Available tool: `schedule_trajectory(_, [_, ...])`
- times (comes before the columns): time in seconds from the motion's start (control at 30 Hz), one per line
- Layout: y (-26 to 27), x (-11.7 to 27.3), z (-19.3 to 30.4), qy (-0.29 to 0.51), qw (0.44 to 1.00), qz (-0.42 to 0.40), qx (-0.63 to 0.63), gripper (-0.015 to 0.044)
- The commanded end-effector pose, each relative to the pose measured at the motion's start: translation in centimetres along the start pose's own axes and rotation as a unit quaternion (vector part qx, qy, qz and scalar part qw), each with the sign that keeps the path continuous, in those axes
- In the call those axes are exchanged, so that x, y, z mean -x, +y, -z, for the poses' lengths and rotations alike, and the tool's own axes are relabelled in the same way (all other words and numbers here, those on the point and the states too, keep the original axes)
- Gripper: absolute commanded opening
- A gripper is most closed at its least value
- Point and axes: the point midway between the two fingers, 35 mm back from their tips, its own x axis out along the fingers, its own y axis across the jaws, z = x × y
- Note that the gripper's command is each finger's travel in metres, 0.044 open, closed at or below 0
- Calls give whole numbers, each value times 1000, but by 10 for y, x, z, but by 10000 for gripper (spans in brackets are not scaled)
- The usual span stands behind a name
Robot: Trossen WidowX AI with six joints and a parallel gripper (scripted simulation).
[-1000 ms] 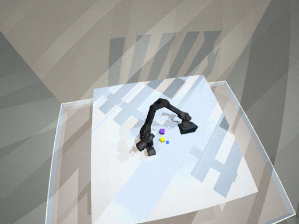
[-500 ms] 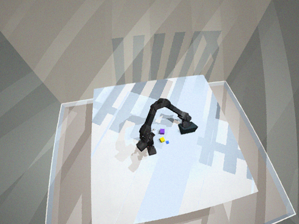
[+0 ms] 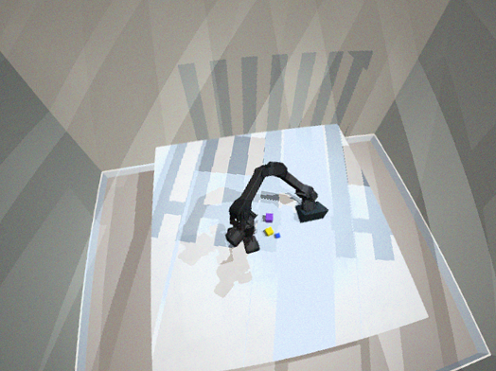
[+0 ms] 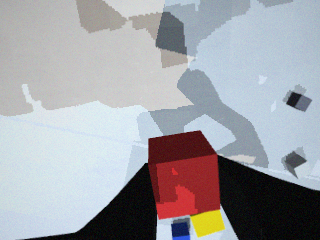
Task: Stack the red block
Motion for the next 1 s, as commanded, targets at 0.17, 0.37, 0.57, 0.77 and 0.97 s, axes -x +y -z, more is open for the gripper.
schedule_trajectory(0.17, [0, 15, -1, -3, 1000, -2, -1, 0])
schedule_trajectory(0.37, [-10, 20, -1, -3, 1000, -5, -3, 0])
schedule_trajectory(0.57, [-50, 23, -2, -3, 1000, -10, -2, 0])
schedule_trajectory(0.77, [-90, 25, 2, -4, 1000, -12, -1, 0])
schedule_trajectory(0.97, [-129, 25, 10, -4, 1000, -13, -1, 0])
